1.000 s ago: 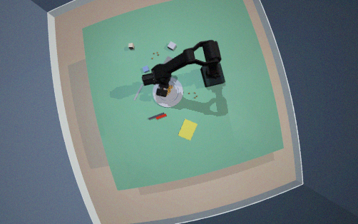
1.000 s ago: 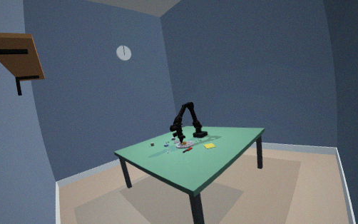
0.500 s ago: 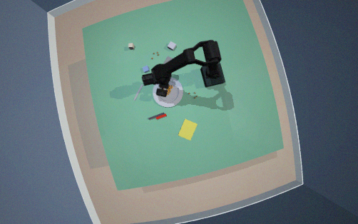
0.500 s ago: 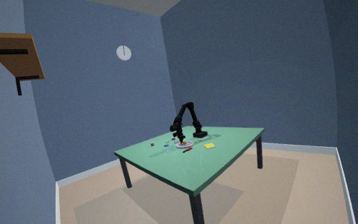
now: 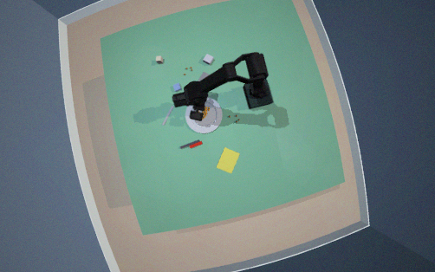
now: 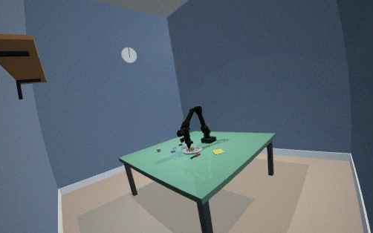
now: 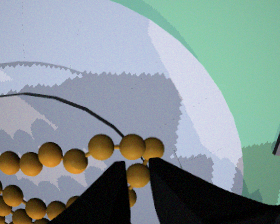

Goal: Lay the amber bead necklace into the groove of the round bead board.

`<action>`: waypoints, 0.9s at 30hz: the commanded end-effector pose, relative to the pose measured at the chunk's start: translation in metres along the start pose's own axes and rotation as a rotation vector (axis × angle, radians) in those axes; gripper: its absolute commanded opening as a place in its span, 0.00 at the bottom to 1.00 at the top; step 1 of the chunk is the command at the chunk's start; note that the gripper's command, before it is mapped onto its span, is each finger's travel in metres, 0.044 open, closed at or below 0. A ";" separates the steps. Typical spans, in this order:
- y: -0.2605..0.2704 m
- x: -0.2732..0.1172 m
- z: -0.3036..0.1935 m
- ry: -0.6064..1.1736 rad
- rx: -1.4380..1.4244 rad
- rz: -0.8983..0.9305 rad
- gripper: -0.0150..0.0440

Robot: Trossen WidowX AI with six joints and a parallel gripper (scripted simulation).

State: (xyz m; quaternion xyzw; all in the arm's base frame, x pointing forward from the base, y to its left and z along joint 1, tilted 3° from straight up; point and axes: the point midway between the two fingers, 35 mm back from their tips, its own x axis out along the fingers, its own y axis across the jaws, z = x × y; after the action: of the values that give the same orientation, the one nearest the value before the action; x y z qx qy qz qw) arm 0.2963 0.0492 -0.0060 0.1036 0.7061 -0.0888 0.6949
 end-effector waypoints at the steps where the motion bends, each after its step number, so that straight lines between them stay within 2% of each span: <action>1: 0.000 -0.004 -0.001 0.004 0.004 -0.001 0.25; 13: 0.000 -0.006 0.018 0.005 0.006 -0.001 0.25; 27: 0.000 0.002 0.019 0.005 0.006 -0.001 0.25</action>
State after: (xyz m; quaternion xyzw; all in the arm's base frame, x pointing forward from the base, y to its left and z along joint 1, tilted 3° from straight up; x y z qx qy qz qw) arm 0.3176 0.0447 -0.0038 0.1089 0.7022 -0.0922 0.6975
